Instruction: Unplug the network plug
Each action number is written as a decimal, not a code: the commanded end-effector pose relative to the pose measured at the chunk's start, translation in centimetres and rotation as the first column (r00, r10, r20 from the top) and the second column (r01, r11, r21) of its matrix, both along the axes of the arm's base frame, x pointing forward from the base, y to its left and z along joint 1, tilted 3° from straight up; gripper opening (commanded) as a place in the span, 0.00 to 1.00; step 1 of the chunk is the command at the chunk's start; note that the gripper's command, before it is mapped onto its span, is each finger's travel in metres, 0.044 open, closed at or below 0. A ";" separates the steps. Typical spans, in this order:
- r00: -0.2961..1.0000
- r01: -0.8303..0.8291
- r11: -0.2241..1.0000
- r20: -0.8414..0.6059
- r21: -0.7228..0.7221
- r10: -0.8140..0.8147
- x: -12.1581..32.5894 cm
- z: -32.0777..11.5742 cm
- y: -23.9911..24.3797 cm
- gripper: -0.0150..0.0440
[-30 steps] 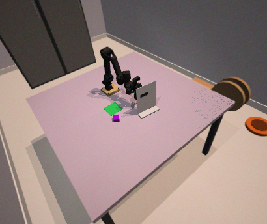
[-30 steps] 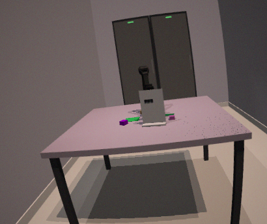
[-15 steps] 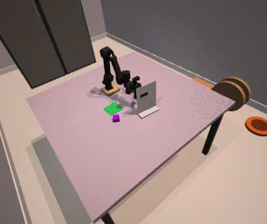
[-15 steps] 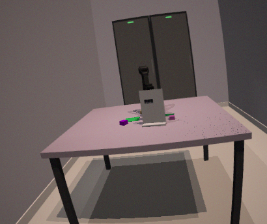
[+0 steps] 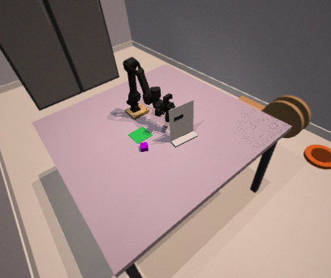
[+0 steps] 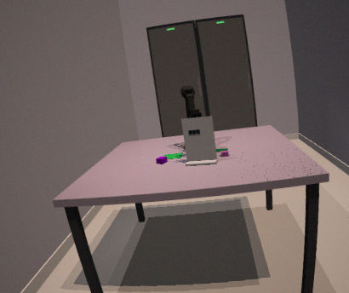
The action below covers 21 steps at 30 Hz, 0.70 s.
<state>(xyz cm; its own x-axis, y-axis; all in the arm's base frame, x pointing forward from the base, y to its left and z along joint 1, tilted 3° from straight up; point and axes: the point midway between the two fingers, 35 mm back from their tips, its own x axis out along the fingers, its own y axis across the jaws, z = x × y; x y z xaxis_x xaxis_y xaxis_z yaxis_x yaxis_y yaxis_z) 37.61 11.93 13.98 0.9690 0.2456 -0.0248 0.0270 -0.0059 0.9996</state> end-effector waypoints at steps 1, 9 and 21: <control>1.000 -0.001 1.000 0.001 -0.002 0.002 -0.5 0.0 0.0 0.25; 1.000 -0.002 1.000 0.000 -0.001 0.002 -1.1 0.1 0.1 0.25; 1.000 -0.002 1.000 0.000 -0.001 0.002 -1.9 0.1 0.3 0.25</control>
<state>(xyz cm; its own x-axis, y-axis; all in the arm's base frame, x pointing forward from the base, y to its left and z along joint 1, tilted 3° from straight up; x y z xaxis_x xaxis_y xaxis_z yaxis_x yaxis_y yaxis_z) 36.09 12.29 13.91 0.9675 0.2512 -0.0293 0.0311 -0.0034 0.9995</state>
